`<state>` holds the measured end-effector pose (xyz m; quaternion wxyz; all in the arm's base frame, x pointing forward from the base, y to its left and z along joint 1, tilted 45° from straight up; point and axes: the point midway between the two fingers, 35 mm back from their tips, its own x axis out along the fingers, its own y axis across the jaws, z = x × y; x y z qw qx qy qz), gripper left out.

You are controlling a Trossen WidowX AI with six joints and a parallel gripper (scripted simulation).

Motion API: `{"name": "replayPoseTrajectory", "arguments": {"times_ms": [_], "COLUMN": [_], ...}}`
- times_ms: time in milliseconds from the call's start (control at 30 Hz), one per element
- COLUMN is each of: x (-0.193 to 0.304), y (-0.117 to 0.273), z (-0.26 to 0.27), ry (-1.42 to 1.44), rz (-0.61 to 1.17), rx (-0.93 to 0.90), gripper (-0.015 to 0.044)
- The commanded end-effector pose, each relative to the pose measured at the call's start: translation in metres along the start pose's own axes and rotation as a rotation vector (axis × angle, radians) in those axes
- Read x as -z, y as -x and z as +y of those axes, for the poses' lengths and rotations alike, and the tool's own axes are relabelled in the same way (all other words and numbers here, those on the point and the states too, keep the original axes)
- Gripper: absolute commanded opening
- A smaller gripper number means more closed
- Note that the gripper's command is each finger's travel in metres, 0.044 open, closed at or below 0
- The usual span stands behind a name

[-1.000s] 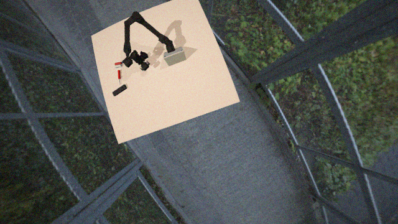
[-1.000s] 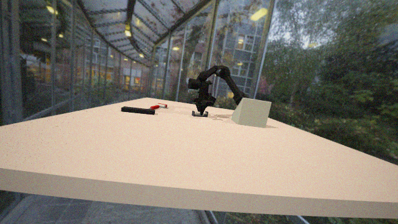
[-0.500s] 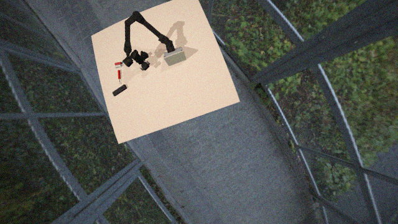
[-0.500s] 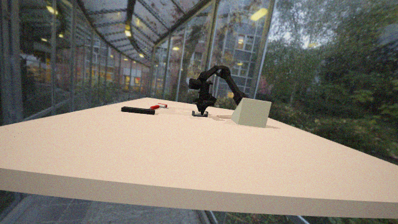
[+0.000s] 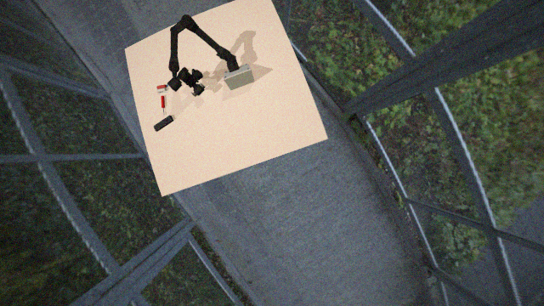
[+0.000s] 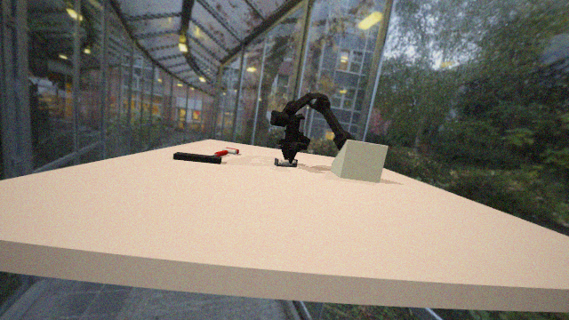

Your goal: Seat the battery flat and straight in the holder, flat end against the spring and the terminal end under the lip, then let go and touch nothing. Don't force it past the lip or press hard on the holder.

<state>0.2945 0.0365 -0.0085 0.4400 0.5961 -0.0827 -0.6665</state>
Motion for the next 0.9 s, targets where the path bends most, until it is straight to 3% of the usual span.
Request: {"name": "replayPoseTrajectory", "arguments": {"times_ms": [0,133,467,867], "x": [0.002,0.002,0.0,0.0], "y": [0.008,0.008,0.079,0.081], "z": [0.0,0.0,-0.002,-0.003], "ry": [-0.012,-0.012,-0.011,-0.011], "rz": [0.008,0.008,0.008,0.008], "rx": [0.004,0.004,0.007,0.007], "gripper": [0.0179,0.0179,0.044,0.044]}}
